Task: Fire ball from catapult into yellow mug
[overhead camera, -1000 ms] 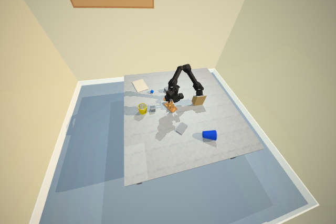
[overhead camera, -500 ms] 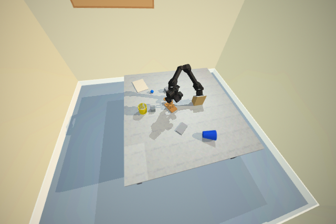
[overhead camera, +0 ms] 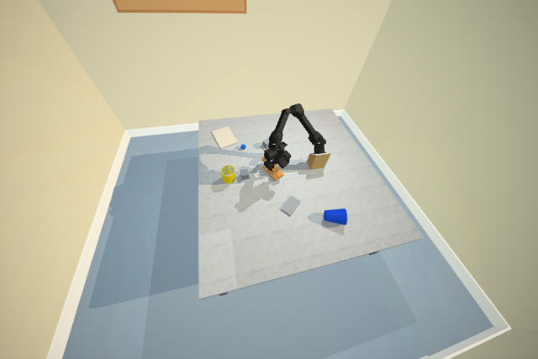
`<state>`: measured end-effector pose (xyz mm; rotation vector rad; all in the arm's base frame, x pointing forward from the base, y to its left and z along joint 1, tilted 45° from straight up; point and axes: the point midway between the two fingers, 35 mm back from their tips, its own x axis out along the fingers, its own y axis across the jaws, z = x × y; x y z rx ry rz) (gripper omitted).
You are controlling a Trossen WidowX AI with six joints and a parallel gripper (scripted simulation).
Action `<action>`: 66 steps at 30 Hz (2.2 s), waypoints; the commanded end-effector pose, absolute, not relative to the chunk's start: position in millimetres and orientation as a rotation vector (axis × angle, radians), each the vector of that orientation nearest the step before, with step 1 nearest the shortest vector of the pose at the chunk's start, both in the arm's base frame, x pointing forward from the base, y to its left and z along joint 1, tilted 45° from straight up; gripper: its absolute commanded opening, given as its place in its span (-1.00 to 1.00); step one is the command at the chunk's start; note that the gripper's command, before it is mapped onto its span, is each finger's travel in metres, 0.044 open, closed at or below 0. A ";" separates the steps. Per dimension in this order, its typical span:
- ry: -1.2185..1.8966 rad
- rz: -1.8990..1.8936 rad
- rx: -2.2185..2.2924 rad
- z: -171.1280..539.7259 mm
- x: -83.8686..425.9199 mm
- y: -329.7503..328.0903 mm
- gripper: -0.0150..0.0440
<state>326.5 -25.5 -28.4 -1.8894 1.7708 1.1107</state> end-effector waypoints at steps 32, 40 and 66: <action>1.782 1.124 -1.895 -66.9 318.7 -64.4 1.00; 1.776 1.113 -1.891 -64.8 321.4 -63.1 0.73; 1.790 1.066 -1.860 -29.6 324.2 -27.9 -0.49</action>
